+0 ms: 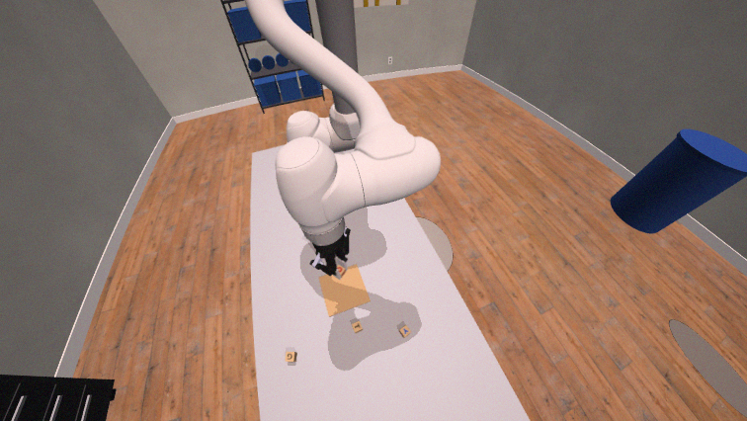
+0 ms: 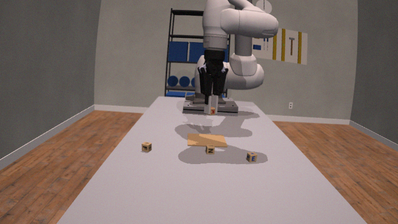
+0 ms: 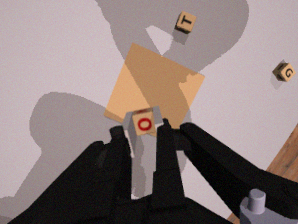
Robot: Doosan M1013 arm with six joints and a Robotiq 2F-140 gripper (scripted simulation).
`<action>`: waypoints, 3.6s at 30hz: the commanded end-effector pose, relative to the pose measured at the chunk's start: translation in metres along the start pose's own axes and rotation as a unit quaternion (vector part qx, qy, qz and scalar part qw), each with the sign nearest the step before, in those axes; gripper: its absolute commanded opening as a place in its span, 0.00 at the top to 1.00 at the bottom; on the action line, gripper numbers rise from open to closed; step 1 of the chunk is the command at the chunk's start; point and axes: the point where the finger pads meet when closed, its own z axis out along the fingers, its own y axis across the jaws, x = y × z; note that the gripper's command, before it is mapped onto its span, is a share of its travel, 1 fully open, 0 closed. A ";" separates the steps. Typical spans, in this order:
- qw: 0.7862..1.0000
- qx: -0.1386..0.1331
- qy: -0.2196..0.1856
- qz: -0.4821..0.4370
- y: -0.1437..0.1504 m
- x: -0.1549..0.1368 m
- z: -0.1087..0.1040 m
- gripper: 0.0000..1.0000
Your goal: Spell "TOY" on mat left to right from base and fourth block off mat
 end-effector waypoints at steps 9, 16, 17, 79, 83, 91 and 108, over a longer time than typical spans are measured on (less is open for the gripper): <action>0.986 0.000 0.002 -0.169 0.007 0.004 -0.003 0.87; 0.964 0.000 0.002 -0.265 0.011 0.005 -0.003 0.87; 0.960 0.000 0.002 -0.278 0.012 0.005 -0.003 0.87; 0.906 0.000 0.002 -0.424 0.019 0.007 0.092 0.87; 0.906 0.000 0.002 -0.424 0.019 0.007 0.092 0.87; 0.906 0.000 0.002 -0.424 0.019 0.007 0.092 0.87; 0.906 0.000 0.002 -0.424 0.019 0.007 0.092 0.87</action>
